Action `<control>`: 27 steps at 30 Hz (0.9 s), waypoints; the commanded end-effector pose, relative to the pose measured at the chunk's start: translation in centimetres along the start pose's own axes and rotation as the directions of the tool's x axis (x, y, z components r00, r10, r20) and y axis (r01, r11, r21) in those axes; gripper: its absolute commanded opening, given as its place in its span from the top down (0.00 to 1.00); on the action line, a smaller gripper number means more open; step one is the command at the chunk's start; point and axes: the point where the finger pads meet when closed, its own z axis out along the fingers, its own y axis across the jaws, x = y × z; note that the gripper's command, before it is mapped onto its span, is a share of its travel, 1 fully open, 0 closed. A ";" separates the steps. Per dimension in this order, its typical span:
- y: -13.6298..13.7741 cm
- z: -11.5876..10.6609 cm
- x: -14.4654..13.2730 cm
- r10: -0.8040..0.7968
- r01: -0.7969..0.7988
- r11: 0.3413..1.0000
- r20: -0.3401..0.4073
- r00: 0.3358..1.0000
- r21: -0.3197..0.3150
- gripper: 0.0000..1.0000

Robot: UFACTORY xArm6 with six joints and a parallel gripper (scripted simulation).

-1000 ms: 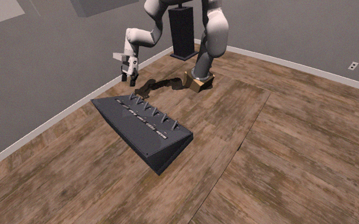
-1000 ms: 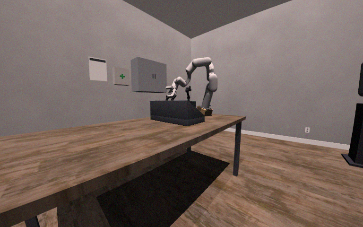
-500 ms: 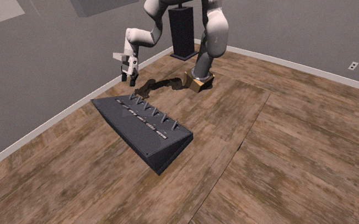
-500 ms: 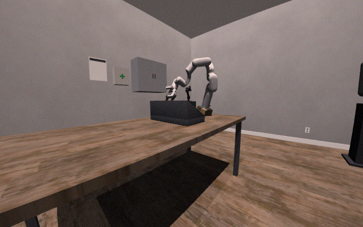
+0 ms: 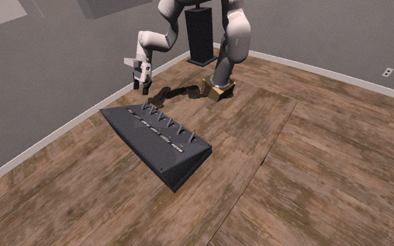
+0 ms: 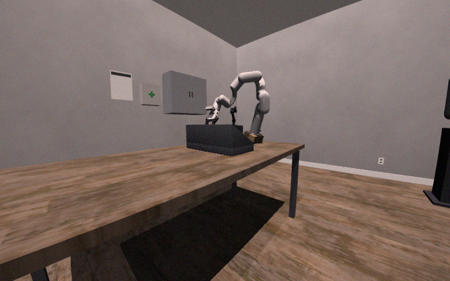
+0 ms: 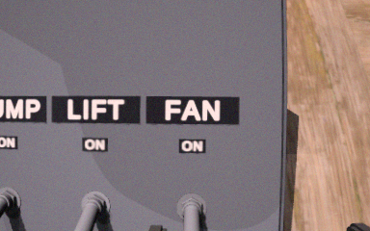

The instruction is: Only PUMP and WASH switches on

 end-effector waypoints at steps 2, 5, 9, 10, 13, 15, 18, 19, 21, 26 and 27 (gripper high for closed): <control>0.1 -0.1 0.2 -0.002 0.002 1.000 -0.003 1.000 -0.002 0.00; 0.1 -0.1 0.2 -0.002 0.002 1.000 -0.003 1.000 -0.002 0.00; 0.1 -0.1 0.2 -0.002 0.002 1.000 -0.003 1.000 -0.002 0.00; 0.1 -0.1 0.2 -0.002 0.002 1.000 -0.003 1.000 -0.002 0.00; 0.1 -0.1 0.2 -0.002 0.002 1.000 -0.003 1.000 -0.002 1.00; 0.1 -0.1 0.2 -0.002 0.002 1.000 -0.003 1.000 -0.002 1.00; 0.1 -0.3 0.2 -0.002 0.002 1.000 -0.003 1.000 -0.002 1.00; 0.1 -0.5 0.2 -0.002 0.002 1.000 -0.003 1.000 -0.002 1.00; 0.1 -0.9 0.2 -0.002 0.002 1.000 -0.003 1.000 -0.002 1.00; 0.1 -2.6 0.2 -0.002 0.002 1.000 -0.003 1.000 -0.002 1.00; 0.1 -3.1 0.2 -0.002 0.002 1.000 -0.003 1.000 -0.002 1.00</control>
